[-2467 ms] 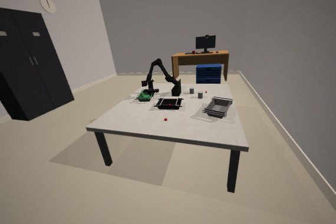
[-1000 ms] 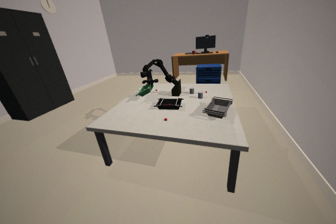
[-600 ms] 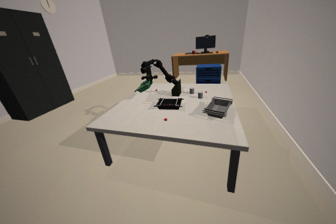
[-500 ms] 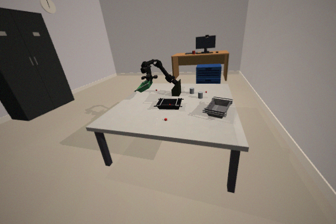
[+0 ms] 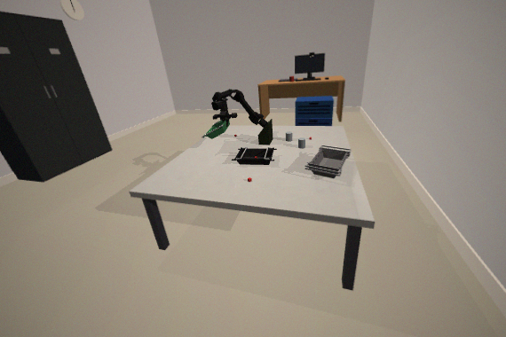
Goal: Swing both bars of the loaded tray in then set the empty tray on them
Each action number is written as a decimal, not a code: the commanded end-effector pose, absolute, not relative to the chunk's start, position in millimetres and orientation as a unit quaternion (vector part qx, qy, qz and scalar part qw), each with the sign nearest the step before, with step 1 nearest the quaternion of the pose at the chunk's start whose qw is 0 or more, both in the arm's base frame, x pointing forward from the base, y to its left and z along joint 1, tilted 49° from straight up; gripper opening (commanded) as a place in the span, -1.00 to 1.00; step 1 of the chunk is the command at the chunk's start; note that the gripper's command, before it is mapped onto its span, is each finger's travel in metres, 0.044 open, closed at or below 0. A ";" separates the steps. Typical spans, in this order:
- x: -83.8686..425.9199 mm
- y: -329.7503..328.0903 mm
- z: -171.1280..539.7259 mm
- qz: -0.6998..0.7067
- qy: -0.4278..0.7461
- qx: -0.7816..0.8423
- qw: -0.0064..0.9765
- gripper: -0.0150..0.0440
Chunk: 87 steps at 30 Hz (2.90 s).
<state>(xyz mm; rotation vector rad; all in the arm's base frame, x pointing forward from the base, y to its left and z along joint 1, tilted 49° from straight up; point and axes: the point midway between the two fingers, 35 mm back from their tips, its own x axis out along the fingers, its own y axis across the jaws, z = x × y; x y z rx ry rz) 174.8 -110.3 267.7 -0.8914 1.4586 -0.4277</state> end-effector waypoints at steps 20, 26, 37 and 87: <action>219.9 -87.0 249.4 -0.101 0.654 -0.463 0.590 -0.49; 236.8 -74.9 238.9 -0.064 0.659 -0.490 0.567 -0.49; 264.4 -50.0 216.7 0.003 0.662 -0.539 0.521 -0.49; 320.8 86.4 77.7 0.267 0.607 -0.707 0.245 -0.49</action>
